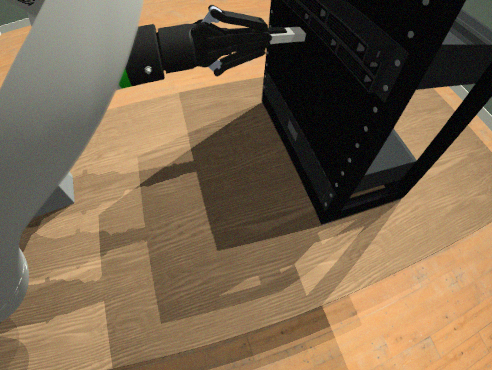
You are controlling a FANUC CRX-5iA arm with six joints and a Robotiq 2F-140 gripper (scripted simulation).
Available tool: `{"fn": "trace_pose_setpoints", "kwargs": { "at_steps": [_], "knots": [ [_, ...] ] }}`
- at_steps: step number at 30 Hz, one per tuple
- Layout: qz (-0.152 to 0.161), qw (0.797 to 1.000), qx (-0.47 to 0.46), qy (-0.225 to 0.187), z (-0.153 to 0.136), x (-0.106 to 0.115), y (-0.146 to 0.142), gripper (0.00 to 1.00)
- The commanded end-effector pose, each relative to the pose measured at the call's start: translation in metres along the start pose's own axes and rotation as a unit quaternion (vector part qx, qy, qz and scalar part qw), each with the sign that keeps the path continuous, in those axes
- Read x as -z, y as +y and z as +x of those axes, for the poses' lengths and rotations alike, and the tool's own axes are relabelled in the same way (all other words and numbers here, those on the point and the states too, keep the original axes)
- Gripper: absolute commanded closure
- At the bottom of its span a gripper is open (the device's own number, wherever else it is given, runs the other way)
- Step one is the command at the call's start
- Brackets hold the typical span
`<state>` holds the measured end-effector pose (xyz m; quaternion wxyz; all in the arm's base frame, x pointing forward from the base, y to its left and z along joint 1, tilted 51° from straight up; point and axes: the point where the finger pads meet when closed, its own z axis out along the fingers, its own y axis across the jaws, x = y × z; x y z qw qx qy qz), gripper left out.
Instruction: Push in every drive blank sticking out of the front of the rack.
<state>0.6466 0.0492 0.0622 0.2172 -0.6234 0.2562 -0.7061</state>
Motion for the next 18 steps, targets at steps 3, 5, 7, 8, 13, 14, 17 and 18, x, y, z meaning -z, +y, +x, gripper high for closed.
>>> {"fn": "trace_pose_setpoints", "kwargs": {
  "at_steps": [3,5,7,8,13,14,17,18],
  "knots": [
    [0.001,1.000,0.000,0.000,-0.0002,-0.0056,-0.0010,0.90],
    [0.001,1.000,0.000,0.000,-0.0002,-0.0085,-0.0010,0.90],
    [0.001,1.000,0.000,0.000,-0.0002,-0.0098,-0.0010,0.90],
    [0.001,1.000,0.000,0.000,-0.0002,-0.0098,-0.0010,0.90],
    [0.001,1.000,0.000,0.000,-0.0002,-0.0098,-0.0010,0.90],
    [0.001,1.000,0.000,0.000,-0.0002,-0.0098,-0.0010,0.90],
    [0.001,1.000,0.000,0.000,-0.0002,-0.0099,-0.0010,0.90],
    [0.001,1.000,0.000,0.000,-0.0002,-0.0103,-0.0010,0.90]
  ]
}}
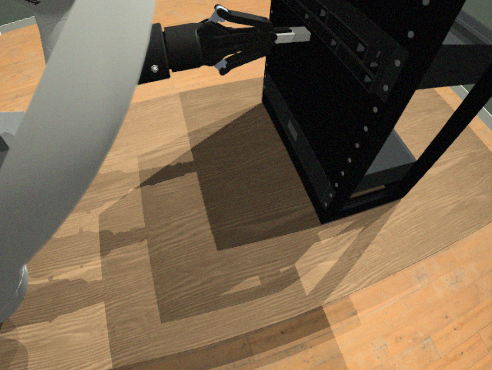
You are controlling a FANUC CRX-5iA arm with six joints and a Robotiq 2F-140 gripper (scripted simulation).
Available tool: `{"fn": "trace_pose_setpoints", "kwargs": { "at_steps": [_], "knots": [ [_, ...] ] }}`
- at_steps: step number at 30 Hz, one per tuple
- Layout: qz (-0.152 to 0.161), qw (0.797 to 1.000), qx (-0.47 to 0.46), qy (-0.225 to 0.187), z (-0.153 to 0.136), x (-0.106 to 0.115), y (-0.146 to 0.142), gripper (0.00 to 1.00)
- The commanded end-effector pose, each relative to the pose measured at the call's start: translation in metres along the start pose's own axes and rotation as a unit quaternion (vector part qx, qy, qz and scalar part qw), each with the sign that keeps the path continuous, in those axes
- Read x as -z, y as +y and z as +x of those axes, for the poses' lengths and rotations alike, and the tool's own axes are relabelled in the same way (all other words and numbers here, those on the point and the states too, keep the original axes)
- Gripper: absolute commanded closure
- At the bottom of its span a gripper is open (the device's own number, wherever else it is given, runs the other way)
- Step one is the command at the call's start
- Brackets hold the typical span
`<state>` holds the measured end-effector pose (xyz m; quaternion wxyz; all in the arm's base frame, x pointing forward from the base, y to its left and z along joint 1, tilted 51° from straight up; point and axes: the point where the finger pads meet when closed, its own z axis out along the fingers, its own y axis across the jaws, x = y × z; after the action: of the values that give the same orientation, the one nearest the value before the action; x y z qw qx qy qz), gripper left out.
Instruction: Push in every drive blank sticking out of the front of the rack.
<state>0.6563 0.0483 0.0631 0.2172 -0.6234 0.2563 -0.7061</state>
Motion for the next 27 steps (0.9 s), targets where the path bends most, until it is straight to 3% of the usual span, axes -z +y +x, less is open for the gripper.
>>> {"fn": "trace_pose_setpoints", "kwargs": {
  "at_steps": [1,27],
  "knots": [
    [0.001,1.000,0.000,0.000,0.000,-0.001,-0.001,0.90],
    [0.001,1.000,0.000,0.000,0.000,-0.020,-0.001,0.90]
  ]
}}
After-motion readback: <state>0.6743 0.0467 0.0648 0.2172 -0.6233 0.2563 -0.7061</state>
